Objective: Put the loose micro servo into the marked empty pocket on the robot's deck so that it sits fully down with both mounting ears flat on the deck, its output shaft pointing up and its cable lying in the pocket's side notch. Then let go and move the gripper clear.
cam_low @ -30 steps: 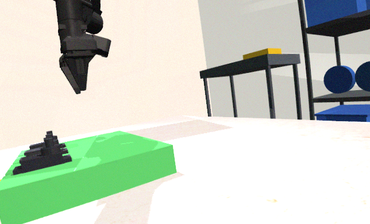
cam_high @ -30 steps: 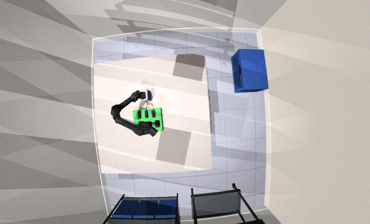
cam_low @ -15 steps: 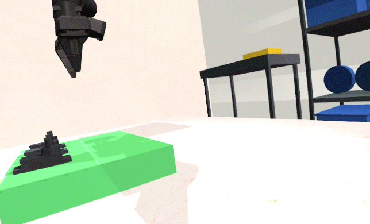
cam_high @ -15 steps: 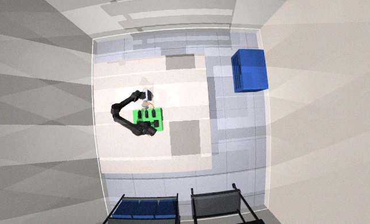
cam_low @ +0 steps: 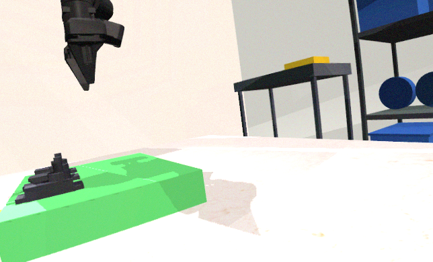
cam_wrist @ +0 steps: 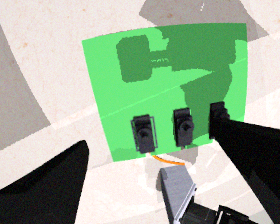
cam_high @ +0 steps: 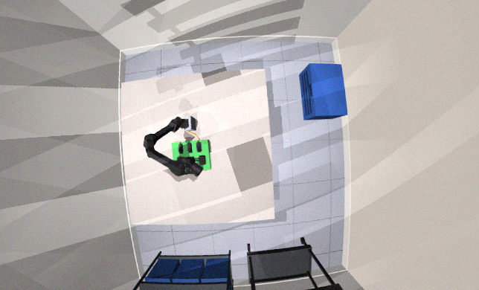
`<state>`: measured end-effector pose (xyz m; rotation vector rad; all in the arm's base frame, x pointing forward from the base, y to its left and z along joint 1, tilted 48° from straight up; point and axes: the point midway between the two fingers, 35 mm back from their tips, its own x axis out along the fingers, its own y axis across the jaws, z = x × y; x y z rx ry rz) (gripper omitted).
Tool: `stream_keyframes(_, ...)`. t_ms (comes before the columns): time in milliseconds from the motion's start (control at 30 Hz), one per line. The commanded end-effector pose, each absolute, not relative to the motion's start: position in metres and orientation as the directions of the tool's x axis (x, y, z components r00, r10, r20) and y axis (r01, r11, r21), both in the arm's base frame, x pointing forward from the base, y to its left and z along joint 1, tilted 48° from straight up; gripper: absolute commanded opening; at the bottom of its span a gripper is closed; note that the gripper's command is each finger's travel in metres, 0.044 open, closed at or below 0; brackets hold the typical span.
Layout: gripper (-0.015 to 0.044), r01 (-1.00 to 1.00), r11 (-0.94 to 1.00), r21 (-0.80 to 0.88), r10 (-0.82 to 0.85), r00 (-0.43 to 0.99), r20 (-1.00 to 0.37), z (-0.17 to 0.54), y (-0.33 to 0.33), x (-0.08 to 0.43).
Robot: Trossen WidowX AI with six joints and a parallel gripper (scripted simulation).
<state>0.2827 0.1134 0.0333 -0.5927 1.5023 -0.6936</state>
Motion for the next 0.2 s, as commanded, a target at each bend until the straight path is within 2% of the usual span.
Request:
stream_keyframes(0,0.0440,0.051,0.682,-0.730,-0.728,-0.054,-0.683,0.0336,0.1137,0.2822)
stream_keyframes(167,0.0440,0.051,0.682,-0.730,-0.728,-0.054,-0.683,0.0336,0.1137,0.2822)
